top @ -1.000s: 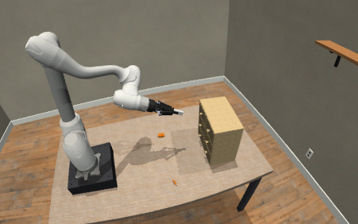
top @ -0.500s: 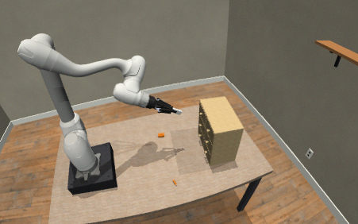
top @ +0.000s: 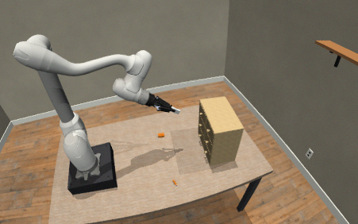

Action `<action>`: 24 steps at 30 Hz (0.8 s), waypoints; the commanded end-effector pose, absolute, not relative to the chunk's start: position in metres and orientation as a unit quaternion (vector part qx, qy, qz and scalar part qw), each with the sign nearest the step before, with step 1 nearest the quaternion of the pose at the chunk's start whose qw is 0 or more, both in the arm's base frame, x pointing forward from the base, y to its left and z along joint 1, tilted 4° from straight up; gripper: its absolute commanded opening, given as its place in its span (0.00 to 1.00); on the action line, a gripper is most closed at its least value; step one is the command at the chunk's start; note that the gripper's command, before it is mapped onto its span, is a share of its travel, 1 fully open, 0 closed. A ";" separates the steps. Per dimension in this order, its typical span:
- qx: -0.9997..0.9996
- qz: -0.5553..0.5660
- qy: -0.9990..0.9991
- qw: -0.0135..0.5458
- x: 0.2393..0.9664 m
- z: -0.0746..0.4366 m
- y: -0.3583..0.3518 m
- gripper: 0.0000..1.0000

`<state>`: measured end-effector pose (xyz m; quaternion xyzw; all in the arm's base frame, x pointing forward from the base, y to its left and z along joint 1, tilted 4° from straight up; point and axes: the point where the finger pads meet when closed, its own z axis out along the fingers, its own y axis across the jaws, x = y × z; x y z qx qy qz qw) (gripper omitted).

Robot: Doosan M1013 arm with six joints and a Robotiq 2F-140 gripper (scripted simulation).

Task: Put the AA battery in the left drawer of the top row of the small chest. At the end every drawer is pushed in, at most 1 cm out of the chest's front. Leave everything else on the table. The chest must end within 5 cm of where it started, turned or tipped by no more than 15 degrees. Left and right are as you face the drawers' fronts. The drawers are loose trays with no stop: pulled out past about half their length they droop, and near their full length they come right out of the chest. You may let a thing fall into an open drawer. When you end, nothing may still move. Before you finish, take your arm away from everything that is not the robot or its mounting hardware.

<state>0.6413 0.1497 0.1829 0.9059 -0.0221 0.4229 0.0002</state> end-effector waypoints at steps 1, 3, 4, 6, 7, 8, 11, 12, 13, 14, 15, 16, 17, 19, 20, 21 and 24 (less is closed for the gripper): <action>0.923 0.383 -0.026 0.013 0.638 0.187 0.149 0.00; 0.927 0.375 -0.026 0.011 0.637 0.188 0.150 0.00; 0.929 0.370 -0.026 0.012 0.636 0.189 0.149 0.00; 0.932 0.360 -0.026 0.012 0.635 0.191 0.149 0.00; 0.934 0.355 -0.026 0.011 0.634 0.192 0.150 0.00; 0.936 0.350 -0.026 0.011 0.633 0.193 0.150 0.00; 0.944 0.330 -0.026 0.010 0.630 0.196 0.150 0.00; 0.944 0.330 -0.026 0.010 0.630 0.196 0.150 0.00; 0.944 0.330 -0.026 0.010 0.630 0.196 0.150 0.00; 0.946 0.322 -0.026 0.010 0.628 0.198 0.150 0.00; 0.949 0.314 -0.027 0.010 0.627 0.199 0.150 0.00; 0.952 0.305 -0.026 0.009 0.625 0.201 0.151 0.00; 0.956 0.293 -0.027 0.009 0.624 0.203 0.150 0.00; 0.963 0.268 -0.027 0.009 0.619 0.208 0.151 0.00; 0.967 0.253 -0.027 0.008 0.617 0.210 0.151 0.00; 0.969 0.246 -0.027 0.008 0.614 0.213 0.151 0.00; 0.973 0.231 -0.030 0.010 0.607 0.221 0.152 0.00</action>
